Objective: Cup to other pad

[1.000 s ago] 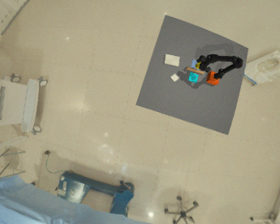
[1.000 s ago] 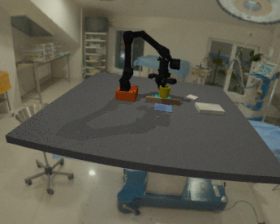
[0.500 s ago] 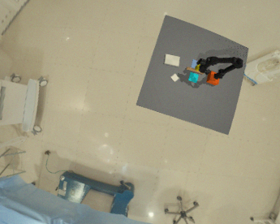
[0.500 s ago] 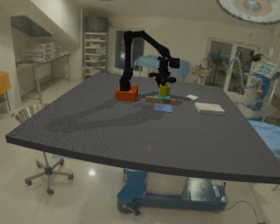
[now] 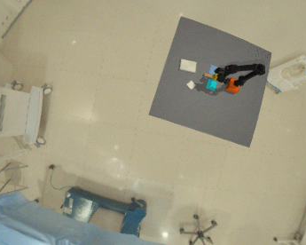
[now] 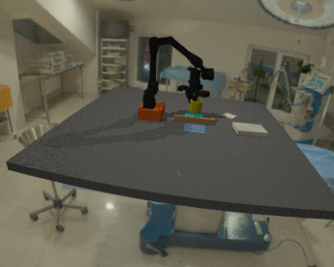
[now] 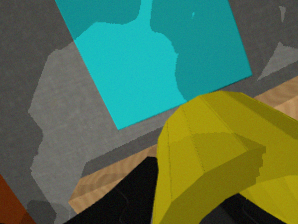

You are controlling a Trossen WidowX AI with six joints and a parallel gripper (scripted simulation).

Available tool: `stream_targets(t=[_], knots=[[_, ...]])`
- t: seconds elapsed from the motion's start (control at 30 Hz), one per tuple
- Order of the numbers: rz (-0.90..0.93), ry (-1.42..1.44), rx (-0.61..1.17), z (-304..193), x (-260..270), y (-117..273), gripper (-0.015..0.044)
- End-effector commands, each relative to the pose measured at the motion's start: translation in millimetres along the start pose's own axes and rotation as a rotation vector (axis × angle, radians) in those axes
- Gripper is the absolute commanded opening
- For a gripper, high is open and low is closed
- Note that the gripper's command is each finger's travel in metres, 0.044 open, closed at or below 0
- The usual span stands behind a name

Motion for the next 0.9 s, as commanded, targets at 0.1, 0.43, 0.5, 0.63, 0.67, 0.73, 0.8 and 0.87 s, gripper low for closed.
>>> stream_targets(t=[0.1,0.43,0.5,0.63,0.67,0.73,0.8,0.87], knots=[[0.003,0.000,-0.004,11,8,1,0.0000],[0.004,0.000,-0.005,25,21,2,0.0000],[0.005,0.000,-0.005,29,24,2,0.0000],[0.005,0.000,-0.006,35,29,2,0.0000],[0.005,0.000,-0.006,36,30,2,0.0000],[0.005,0.001,-0.006,39,33,3,0.0000],[0.006,0.001,-0.006,42,36,3,0.0000],[0.006,0.001,-0.006,45,38,3,0.0000]])
Point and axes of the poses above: the point midway between the two fingers, 35 mm back from their tips, its own y axis back along the fingers, its own x axis across the jaws, z = x × y, the point moved 7 cm from there along y, back along the fingers, and after that the axes turned 6 degrees about -y, right-handed, at the moved point
